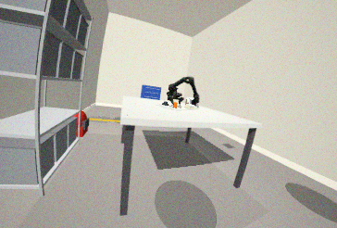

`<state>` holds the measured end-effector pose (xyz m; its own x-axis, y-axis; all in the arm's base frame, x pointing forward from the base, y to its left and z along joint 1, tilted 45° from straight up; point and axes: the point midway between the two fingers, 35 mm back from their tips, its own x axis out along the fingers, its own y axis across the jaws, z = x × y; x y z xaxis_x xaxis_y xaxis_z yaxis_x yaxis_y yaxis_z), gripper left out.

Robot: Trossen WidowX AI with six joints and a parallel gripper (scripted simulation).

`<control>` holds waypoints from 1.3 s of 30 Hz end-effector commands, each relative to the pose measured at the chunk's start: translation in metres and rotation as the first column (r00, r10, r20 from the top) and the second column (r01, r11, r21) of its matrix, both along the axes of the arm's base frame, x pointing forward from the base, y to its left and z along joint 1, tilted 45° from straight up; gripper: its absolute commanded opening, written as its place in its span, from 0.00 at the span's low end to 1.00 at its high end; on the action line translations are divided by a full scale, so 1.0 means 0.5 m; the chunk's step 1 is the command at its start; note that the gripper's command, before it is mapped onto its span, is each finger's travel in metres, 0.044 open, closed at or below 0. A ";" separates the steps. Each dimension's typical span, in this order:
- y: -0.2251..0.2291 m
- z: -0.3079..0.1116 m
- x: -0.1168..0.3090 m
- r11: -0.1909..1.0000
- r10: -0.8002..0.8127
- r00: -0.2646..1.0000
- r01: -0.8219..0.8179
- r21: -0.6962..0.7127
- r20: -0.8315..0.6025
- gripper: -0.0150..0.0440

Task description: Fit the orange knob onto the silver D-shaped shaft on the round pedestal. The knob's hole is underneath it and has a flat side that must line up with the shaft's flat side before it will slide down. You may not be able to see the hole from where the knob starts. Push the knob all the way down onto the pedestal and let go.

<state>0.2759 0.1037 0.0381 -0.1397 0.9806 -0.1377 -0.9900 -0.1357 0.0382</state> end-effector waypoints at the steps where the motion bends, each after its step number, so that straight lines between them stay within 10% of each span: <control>1: 0.000 0.001 0.000 1.000 -0.001 1.000 0.001 0.000 0.000 1.00; 9: -0.007 0.008 0.001 0.999 0.018 1.000 -0.018 -0.029 0.007 1.00; 19: -0.156 0.114 0.026 0.804 0.048 0.996 0.004 -0.595 0.071 1.00; 30: -0.159 0.116 0.027 0.795 0.033 0.998 0.012 -0.606 0.062 1.00; 39: -0.159 0.115 0.026 0.698 -0.529 0.727 0.079 -0.712 -0.438 1.00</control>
<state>0.2885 0.0249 0.0959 -0.1217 0.6955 -0.7082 -0.9212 0.1866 0.3415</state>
